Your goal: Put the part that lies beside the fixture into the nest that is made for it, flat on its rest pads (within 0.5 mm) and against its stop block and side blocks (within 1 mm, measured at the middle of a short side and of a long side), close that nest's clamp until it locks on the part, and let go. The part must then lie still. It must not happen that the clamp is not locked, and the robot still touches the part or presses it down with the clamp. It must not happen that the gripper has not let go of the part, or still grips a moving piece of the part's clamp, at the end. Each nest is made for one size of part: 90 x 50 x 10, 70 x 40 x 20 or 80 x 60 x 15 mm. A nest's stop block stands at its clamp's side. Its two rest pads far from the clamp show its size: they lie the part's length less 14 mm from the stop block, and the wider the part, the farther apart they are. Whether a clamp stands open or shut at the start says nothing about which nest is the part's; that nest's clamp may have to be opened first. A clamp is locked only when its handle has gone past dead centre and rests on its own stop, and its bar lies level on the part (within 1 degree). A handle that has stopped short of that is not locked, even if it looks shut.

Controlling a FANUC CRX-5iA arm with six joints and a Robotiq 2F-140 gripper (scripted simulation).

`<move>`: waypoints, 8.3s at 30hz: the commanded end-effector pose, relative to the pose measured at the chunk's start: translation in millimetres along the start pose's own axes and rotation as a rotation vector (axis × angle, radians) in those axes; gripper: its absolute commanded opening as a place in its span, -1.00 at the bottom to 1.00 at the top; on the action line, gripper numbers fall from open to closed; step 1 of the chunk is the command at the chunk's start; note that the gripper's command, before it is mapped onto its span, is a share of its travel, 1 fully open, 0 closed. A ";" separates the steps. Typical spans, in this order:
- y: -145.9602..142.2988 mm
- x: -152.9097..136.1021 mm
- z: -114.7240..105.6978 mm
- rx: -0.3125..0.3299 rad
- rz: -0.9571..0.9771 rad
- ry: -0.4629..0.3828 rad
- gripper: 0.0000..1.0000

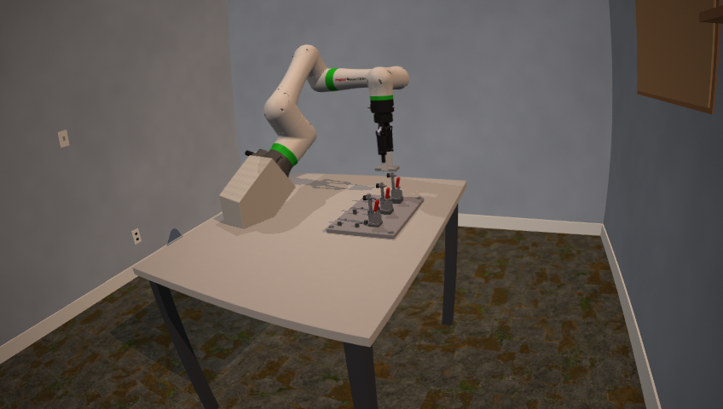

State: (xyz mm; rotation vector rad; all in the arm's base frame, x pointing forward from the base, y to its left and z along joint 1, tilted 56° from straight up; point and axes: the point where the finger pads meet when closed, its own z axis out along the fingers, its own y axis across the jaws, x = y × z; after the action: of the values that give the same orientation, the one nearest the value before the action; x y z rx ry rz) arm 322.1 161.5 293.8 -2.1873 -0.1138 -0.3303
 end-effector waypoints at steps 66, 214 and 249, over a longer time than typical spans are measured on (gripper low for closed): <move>377.0 2.1 9.8 0.000 0.000 0.000 -1.00; 378.7 5.5 69.2 0.000 0.000 0.000 -1.00; 380.9 7.7 69.2 0.000 0.000 0.000 -1.00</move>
State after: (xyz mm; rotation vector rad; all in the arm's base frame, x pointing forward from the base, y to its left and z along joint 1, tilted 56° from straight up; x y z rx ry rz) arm 419.3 -10.2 -39.2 -2.1869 -0.1137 -0.3305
